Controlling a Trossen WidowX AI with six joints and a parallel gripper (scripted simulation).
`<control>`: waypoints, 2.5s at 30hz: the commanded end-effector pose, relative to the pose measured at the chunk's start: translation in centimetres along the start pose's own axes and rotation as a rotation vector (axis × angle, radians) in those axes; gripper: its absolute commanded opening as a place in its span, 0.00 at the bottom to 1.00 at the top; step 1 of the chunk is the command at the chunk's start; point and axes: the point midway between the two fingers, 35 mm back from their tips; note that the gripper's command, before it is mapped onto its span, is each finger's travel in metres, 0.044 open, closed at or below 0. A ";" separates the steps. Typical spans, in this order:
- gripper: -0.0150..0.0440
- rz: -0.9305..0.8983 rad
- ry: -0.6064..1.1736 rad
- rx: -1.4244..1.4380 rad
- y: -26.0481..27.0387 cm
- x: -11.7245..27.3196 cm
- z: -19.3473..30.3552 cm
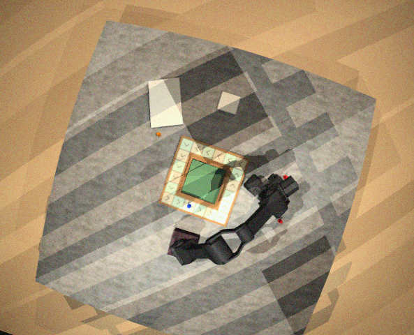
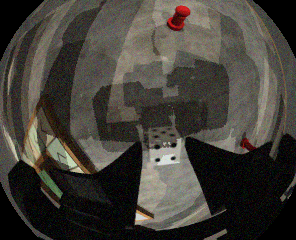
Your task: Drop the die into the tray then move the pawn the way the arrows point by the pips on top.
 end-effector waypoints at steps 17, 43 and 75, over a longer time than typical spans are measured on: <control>0.25 -0.004 -0.003 0.003 0.0 4.0 -0.8; 0.25 -0.011 -0.002 0.103 6.1 11.6 0.2; 0.25 -0.028 0.001 0.472 21.8 8.2 10.4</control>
Point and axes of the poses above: the point midway between the two fingers, 35 mm back from their tips, its own x axis back along the fingers, its own y axis across the jaws, z = x × y, and after that the axes turned 5 degrees about x, right-handed
